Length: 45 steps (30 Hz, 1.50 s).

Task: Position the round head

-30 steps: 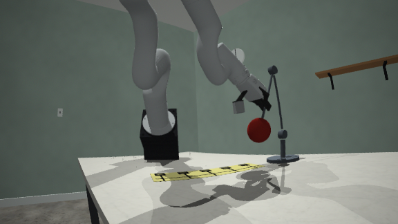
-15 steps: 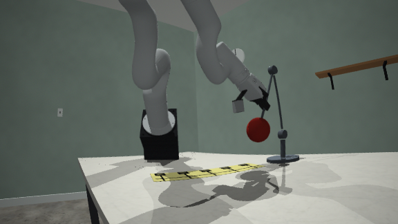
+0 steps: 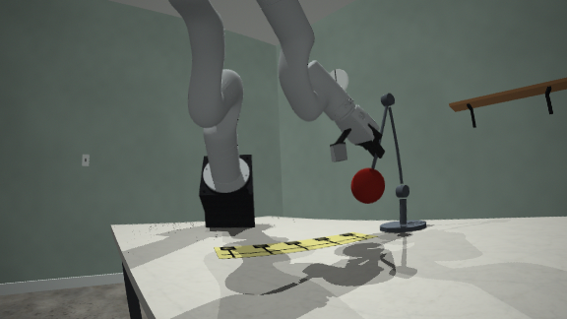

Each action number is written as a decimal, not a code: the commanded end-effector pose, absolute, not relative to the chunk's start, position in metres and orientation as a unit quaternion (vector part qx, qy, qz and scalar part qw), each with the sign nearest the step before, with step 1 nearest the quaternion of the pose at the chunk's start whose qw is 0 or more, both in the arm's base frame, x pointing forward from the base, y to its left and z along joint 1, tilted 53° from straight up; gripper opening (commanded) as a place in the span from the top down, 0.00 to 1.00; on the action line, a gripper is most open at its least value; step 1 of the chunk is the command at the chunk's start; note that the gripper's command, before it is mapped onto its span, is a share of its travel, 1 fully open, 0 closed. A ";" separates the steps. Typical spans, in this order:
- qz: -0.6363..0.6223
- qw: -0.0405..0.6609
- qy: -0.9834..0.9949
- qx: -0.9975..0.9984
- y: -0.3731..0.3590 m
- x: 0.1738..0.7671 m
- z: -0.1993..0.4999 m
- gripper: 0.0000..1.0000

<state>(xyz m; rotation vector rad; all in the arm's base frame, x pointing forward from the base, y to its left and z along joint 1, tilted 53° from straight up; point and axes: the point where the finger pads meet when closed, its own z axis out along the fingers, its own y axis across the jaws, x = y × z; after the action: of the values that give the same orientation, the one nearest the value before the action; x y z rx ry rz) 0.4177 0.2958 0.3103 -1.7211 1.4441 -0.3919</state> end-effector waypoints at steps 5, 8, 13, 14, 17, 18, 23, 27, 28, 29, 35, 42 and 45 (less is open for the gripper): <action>-0.156 0.431 0.578 -0.675 0.276 0.418 0.304 1.00; -0.155 0.436 0.579 -0.672 0.270 0.419 0.302 1.00; -0.156 0.439 0.580 -0.668 0.264 0.419 0.300 1.00; -0.156 0.440 0.581 -0.667 0.262 0.419 0.299 1.00; -0.157 0.442 0.582 -0.664 0.256 0.420 0.296 1.00; -0.157 0.443 0.582 -0.663 0.254 0.420 0.295 1.00; -0.158 0.447 0.585 -0.658 0.245 0.421 0.291 1.00; -0.159 0.450 0.586 -0.655 0.239 0.422 0.288 1.00; -0.159 0.450 0.586 -0.655 0.239 0.422 0.288 1.00; -0.159 0.450 0.586 -0.655 0.238 0.422 0.288 1.00; -0.159 0.450 0.586 -0.655 0.237 0.422 0.287 1.00; -0.159 0.450 0.586 -0.655 0.235 0.422 0.286 1.00; -0.159 0.450 0.586 -0.655 0.234 0.422 0.286 1.00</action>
<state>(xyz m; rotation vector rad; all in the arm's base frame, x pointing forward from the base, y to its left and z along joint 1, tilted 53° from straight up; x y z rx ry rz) 0.4223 0.2352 0.2866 -1.6197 1.4493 -0.3923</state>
